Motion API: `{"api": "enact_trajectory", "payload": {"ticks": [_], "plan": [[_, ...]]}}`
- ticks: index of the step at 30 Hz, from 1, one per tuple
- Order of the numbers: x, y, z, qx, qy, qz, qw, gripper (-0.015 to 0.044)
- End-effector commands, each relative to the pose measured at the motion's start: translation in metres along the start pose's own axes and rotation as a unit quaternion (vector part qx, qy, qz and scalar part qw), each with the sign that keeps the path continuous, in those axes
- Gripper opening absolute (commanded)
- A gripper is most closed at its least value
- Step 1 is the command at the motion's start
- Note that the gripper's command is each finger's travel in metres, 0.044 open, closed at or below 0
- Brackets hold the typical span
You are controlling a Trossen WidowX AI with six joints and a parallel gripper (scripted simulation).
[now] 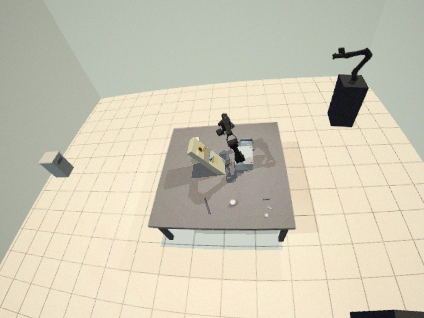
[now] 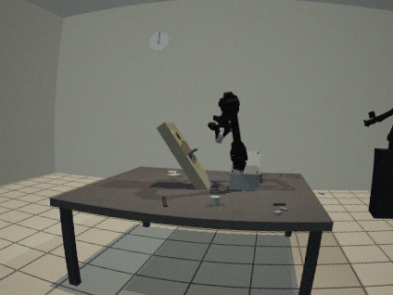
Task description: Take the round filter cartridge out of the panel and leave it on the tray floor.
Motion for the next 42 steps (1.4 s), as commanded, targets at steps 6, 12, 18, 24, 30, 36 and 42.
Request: {"api": "enact_trajectory", "payload": {"ticks": [6,12,18,24,30,36,42], "plan": [[0.001,0.010,-0.034,-0.050,0.107,-0.028,0.993,0.0000],[0.000,0.012,-0.040,-0.055,0.115,-0.030,0.991,0.0000],[-0.016,0.034,-0.086,-0.093,0.180,-0.042,0.978,0.0000],[-0.040,0.056,-0.128,-0.131,0.247,-0.051,0.959,0.0000],[-0.070,0.077,-0.162,-0.167,0.314,-0.056,0.933,0.0000],[-0.105,0.096,-0.186,-0.201,0.377,-0.057,0.902,0.0000],[-0.109,0.098,-0.188,-0.205,0.384,-0.056,0.899,0.0000]]}}
Point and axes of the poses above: the point midway between the two fingers, 35 mm back from their tips, its own y axis out along the fingers, its own z axis across the jaws, x = y × z, the point moved 7 cm from there along -y, back along the fingers, and after that the axes turned 12 degrees about y, right-handed, at the moved point
